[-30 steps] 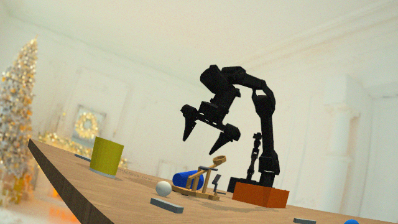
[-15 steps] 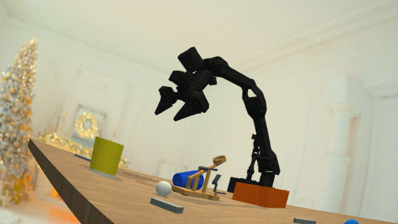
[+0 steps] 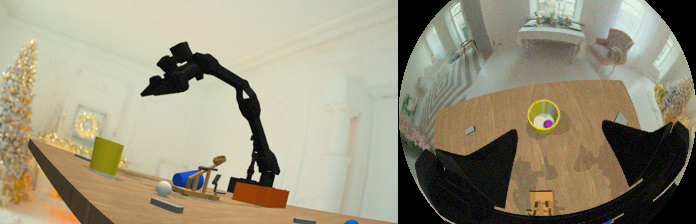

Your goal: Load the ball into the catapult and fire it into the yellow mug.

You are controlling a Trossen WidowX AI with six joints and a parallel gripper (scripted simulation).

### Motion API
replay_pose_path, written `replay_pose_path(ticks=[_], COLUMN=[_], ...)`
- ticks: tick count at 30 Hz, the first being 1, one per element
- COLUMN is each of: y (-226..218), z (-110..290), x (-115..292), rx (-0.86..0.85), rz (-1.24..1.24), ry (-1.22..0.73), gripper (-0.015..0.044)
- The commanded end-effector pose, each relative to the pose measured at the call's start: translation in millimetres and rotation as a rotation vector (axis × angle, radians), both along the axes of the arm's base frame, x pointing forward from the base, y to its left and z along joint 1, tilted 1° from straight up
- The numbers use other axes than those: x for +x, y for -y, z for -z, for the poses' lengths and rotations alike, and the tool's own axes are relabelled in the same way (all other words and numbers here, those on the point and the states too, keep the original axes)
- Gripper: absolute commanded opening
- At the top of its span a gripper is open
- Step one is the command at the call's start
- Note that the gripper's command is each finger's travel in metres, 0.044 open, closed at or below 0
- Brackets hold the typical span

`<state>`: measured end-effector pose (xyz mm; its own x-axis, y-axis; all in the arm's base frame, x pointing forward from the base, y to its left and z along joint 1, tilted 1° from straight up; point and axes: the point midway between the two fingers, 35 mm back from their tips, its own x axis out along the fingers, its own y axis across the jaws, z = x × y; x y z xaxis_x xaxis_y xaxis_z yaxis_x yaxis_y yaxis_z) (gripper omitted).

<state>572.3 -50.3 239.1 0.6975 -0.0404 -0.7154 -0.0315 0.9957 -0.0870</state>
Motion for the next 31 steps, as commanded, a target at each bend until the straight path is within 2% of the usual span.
replay_pose_path(ticks=[1, 31], y=[-9.1, -2.0], z=[0.1, 0.9], x=[-2.0, 1.0], rx=[0.012, 0.009], rz=[-0.01, -0.003], ry=[-0.012, 0.0], gripper=[0.044, 0.044])
